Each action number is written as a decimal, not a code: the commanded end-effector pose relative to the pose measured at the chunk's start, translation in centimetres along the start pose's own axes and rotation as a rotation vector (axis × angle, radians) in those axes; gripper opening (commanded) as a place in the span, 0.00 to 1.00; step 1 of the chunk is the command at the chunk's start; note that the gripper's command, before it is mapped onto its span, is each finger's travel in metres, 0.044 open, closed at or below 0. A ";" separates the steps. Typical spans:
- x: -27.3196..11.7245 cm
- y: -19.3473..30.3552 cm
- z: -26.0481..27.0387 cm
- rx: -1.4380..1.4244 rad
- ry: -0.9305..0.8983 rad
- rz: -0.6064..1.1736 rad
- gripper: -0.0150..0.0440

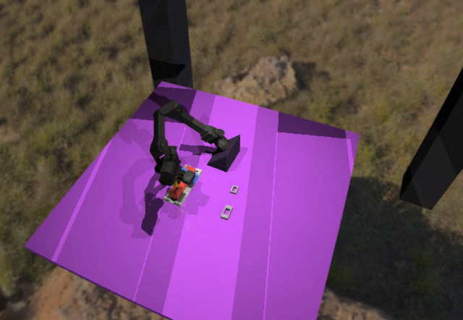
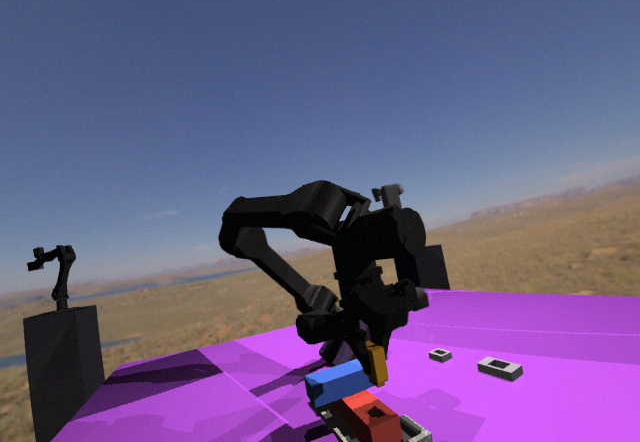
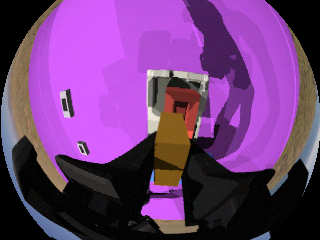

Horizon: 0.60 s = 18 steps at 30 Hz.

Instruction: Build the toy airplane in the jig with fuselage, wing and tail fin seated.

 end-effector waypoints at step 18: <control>0.0 0.1 -1.3 0.008 0.012 -0.006 0.36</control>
Point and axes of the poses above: the point midway between the two fingers, 35 mm back from their tips, its own x axis out along the fingers, its own z axis across the jaws, y = z × x, the point moved 9 cm from there along -x, back along the fingers, and after that the axes turned 13 degrees about -x, right-handed, at the moved point
